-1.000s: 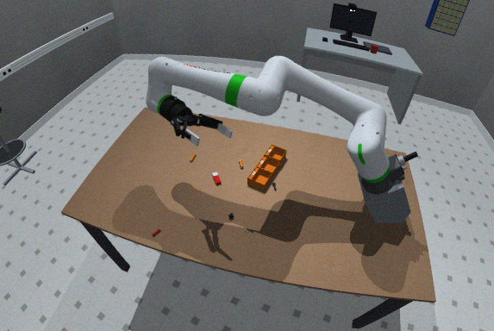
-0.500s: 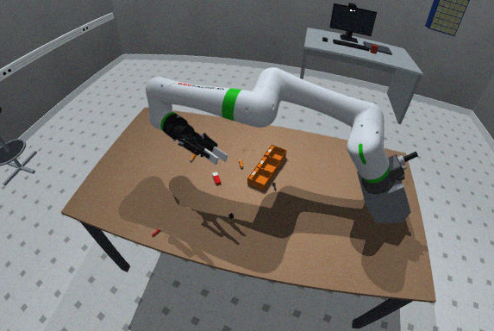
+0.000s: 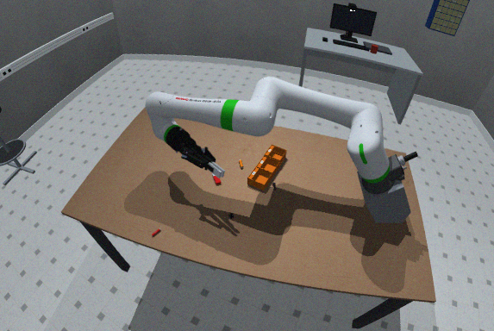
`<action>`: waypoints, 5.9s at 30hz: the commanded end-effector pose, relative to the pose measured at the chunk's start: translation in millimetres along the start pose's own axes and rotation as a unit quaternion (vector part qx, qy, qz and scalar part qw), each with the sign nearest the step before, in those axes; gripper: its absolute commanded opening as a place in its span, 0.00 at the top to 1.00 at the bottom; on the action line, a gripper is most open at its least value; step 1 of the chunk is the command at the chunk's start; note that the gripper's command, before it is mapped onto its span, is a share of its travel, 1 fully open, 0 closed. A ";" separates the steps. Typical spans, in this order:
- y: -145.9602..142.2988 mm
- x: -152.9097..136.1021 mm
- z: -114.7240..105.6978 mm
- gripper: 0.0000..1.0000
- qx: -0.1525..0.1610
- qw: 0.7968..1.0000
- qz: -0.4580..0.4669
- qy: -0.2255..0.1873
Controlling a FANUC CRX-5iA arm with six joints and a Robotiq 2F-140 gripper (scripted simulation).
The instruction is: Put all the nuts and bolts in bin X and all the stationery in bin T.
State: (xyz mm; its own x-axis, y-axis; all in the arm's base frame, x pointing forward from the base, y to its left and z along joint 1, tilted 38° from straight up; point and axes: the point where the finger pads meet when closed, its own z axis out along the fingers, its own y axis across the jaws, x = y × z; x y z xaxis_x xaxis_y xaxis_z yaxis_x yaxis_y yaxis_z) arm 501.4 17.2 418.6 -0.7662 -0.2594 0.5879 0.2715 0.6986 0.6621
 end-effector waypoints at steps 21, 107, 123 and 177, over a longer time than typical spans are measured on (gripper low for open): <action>91.3 19.9 54.7 0.85 -0.015 0.978 -0.188 -0.086; -154.7 76.9 109.9 0.85 0.603 0.207 -0.764 0.098; -198.8 74.1 80.1 0.85 0.635 -0.016 -0.720 0.279; -403.4 36.3 -19.7 0.85 0.643 -0.036 -0.706 0.295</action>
State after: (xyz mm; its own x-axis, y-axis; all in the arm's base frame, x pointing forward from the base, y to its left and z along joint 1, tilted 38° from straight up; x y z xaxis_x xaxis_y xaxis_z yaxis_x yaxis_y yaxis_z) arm 378.0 -287.0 185.0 0.7564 -0.2503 0.6043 -0.2369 -0.9660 -0.1037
